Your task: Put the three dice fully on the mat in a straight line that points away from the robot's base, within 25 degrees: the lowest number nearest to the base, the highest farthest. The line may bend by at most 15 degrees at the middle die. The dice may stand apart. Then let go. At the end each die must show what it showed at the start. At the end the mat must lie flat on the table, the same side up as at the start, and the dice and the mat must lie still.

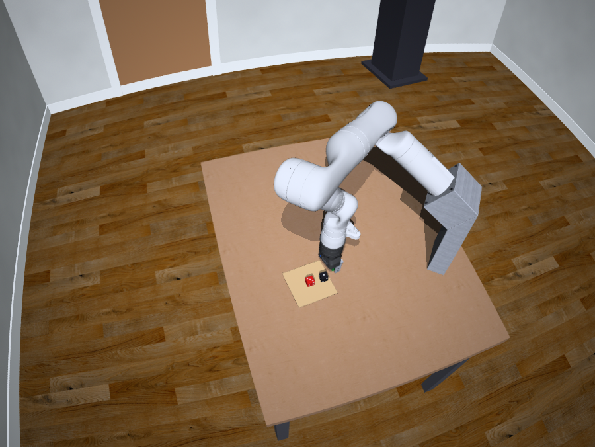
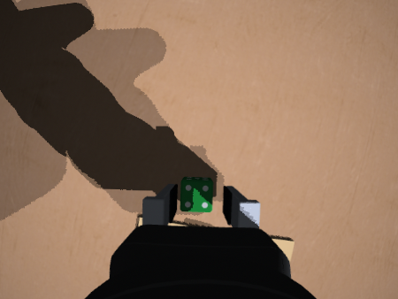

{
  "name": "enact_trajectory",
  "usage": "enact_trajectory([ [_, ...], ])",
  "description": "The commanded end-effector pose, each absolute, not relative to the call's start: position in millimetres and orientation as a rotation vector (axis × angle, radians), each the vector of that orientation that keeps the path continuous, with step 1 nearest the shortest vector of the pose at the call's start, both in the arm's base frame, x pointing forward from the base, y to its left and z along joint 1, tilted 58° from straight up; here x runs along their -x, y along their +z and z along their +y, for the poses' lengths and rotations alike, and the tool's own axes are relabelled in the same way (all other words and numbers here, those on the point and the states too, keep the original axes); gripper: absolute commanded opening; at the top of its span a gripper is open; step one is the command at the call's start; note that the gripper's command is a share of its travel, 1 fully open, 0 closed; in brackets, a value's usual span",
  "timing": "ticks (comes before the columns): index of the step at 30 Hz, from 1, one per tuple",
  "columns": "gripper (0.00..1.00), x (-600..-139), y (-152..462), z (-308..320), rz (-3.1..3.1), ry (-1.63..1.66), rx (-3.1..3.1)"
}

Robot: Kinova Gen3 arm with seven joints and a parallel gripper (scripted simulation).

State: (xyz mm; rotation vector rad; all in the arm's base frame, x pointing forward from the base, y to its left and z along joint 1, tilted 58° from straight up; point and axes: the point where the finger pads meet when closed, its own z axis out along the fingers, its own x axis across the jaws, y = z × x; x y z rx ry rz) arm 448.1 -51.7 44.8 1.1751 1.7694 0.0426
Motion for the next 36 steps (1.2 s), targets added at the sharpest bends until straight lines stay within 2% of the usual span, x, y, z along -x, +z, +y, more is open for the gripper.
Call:
enact_trajectory([
  [1,0.79,-450.7,41.8,-58.3,1.765,0.033,-1.180],
  [36,0.79,-455.6,38.2,-61.4,1.765,0.033,-1.180],
])
